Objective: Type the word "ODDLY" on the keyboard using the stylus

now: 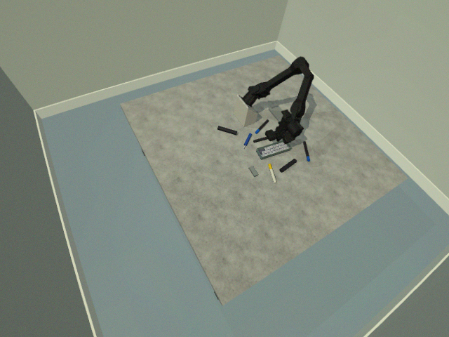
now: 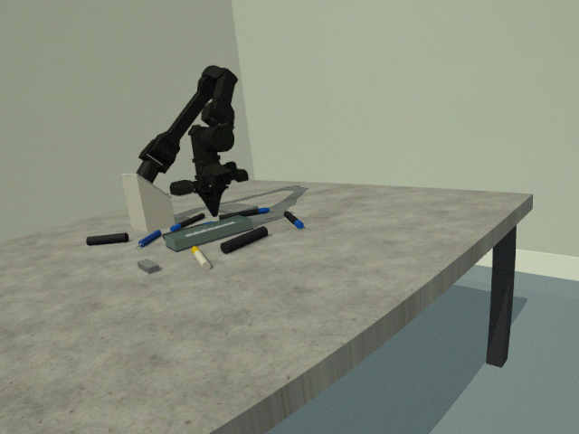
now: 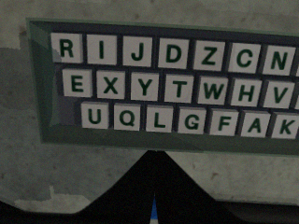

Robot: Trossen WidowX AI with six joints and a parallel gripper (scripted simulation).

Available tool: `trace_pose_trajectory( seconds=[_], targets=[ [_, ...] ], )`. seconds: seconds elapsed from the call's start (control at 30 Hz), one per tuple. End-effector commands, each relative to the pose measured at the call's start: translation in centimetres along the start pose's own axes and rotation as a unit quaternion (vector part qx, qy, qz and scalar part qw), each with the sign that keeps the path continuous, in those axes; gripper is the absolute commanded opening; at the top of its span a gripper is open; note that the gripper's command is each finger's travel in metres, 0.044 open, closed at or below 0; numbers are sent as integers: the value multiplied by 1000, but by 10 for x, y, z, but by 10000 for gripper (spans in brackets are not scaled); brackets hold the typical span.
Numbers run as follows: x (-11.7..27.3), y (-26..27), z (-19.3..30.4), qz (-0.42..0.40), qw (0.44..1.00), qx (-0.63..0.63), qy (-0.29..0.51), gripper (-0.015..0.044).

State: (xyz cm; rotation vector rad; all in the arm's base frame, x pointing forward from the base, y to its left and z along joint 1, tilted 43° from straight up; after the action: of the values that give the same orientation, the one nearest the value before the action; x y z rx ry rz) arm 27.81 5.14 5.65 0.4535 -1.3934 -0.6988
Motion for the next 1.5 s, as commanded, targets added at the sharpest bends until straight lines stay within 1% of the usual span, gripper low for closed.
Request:
trace_pose_trajectory(
  seconds=[0.0,0.1,0.13,0.23,0.27,0.4,0.5,0.6,0.73,0.87,1.2,1.3,1.37,1.4,1.47],
  targets=[
    [1,3,1,-2,1000,-3,-1,0],
    [4,2,0,-2,1000,-4,-1,0],
    [11,2,0,-1,1000,-4,-2,0],
    [51,2,0,0,1000,-4,-2,0],
    [59,2,0,-1,1000,-4,-2,0],
    [61,2,1,-1,1000,-4,-2,0],
    [54,1,-1,-3,1000,-7,-5,0],
    [55,2,-1,-3,1000,-3,-3,0],
    [54,2,-1,-3,1000,-3,-3,105],
    [54,2,-1,-3,1000,-3,-3,0],
    [54,2,-1,-3,1000,-3,-3,0],
    [54,0,0,-1,1000,-7,-5,79],
    [50,-17,4,10,999,-40,-25,131],
    [47,-30,8,18,997,-66,-40,150],
    [41,-54,17,32,990,-117,-72,150]
  ],
)
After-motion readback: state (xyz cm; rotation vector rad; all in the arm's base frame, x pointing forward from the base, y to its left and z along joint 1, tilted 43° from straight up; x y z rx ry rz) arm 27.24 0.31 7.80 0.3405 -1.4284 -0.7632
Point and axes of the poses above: the point midway between the two fingers, 35 mm back from their tips, its own x axis back along the fingers, its own y axis across the jaws, z = x × y, the point moved 7 cm from there along x, back along the fingers, and after that the axes turned 7 degrees about -x, right-handed, at the moved point
